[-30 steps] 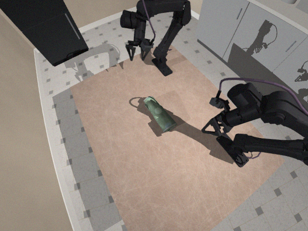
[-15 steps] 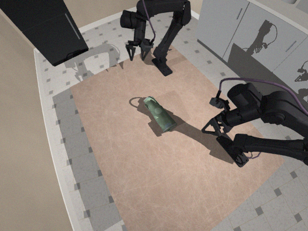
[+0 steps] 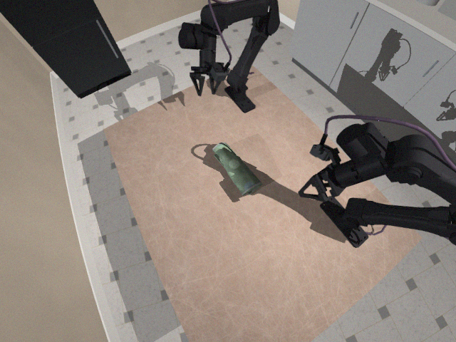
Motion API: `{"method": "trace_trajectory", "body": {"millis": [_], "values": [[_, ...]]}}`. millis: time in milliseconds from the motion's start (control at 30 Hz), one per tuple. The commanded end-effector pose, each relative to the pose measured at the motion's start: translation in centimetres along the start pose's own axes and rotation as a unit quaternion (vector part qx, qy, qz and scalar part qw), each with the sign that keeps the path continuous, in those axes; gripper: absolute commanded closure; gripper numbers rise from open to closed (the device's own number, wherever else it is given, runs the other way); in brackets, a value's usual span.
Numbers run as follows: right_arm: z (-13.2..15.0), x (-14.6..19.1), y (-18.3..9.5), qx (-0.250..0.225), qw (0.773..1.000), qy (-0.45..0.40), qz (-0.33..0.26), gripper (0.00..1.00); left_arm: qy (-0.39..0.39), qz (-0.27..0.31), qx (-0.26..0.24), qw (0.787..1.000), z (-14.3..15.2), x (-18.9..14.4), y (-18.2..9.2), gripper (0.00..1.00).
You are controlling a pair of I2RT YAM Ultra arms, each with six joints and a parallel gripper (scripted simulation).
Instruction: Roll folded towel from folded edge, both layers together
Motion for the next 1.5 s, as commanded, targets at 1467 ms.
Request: {"method": "trace_trajectory", "body": {"millis": [1467], "values": [[-7.2,-1.4,20.2,-0.157,0.959,0.158,-0.177,0.68,0.000,0.000,0.000,1.000,0.0,0.0,0.0,0.16]]}}
Point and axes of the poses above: on each arm, the point where the finger pads meet when closed, its own y axis out along the fingers, its own x axis across the jaws, z = x × y, the point moved 10 cm from there along -y, back along the fingers, and after that the axes turned 1 degree about -y, right-handed, at the moved point
